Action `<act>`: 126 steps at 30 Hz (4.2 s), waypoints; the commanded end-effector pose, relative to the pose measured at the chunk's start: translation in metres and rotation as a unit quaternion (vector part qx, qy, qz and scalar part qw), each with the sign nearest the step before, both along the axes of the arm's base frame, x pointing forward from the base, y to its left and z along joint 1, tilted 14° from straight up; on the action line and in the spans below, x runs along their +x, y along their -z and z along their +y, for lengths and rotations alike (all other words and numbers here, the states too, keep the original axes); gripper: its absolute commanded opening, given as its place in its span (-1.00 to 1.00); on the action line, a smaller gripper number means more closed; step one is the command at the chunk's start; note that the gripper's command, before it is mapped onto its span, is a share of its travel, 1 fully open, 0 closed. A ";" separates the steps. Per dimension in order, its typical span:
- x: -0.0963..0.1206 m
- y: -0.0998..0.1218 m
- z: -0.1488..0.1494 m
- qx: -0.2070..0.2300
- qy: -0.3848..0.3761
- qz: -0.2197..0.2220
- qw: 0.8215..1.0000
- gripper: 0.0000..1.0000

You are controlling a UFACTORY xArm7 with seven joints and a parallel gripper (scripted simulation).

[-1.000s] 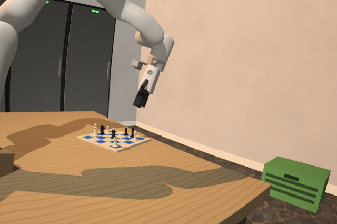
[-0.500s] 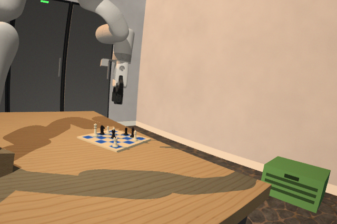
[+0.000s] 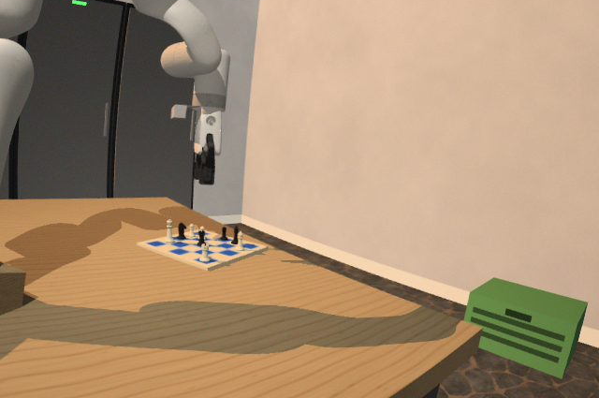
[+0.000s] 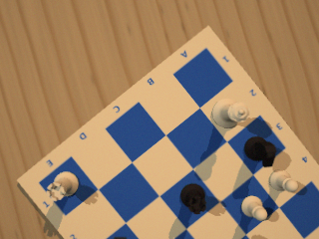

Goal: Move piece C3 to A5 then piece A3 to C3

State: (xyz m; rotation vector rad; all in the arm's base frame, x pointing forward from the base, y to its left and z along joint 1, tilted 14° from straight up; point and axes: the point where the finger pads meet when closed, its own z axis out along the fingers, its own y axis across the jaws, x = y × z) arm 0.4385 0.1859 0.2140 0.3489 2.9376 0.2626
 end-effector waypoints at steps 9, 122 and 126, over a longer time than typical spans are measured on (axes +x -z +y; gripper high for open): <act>0.001 -0.002 0.000 0.001 0.001 -0.002 1.000 1.00; 0.010 0.043 0.007 0.192 0.969 0.155 0.000 -0.23; 0.010 0.043 0.007 0.192 0.969 0.155 0.000 -0.23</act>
